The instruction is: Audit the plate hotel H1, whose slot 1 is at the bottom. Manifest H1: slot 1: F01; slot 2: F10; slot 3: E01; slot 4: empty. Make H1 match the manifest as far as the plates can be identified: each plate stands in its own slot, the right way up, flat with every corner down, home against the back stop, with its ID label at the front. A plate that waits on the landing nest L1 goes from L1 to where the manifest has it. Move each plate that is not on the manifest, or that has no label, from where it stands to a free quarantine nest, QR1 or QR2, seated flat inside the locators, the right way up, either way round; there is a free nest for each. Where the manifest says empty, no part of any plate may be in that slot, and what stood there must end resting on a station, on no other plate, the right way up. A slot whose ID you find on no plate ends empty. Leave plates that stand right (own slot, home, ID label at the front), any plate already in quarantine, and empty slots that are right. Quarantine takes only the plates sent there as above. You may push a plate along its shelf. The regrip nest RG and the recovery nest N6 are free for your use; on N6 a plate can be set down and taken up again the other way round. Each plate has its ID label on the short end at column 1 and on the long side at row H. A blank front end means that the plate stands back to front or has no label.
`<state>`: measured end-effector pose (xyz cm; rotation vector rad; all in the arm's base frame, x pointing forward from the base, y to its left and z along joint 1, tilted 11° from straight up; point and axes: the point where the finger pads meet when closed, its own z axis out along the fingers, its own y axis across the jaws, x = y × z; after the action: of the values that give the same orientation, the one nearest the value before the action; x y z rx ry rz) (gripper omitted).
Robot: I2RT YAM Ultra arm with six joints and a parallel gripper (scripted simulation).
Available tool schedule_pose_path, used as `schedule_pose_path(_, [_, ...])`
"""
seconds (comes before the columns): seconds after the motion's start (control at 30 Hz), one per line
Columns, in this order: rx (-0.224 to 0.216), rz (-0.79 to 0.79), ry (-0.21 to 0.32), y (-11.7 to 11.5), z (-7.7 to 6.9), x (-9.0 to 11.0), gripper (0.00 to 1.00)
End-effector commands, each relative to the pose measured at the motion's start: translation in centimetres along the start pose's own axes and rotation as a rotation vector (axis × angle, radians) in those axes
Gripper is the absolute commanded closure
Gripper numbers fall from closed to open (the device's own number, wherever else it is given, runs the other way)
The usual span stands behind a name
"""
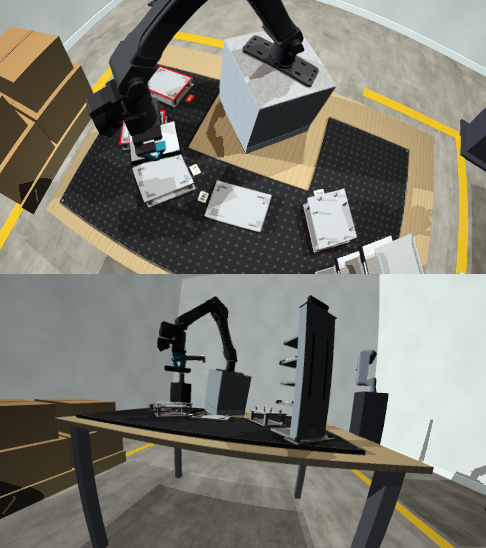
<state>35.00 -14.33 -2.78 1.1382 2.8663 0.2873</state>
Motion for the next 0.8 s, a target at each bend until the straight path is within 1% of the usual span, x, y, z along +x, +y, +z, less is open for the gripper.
schedule_pose_path(0.0, [-0.004, 0.073, -0.018, -1.2, -0.5, -0.7, 0.14])
schedule_pose_path(0.2, [-0.005, 0.173, -0.018, -3.1, -0.5, -1.2, 0.14])
schedule_pose_path(0.27, [-0.005, 0.173, -0.018, -3.1, -0.5, -1.2, 0.14])
schedule_pose_path(0.33, [-0.005, 0.206, -0.018, -3.8, -0.5, -1.4, 0.14])
schedule_pose_path(0.77, [-0.004, 0.21, -0.018, -8.0, -0.5, -2.4, 0.14])
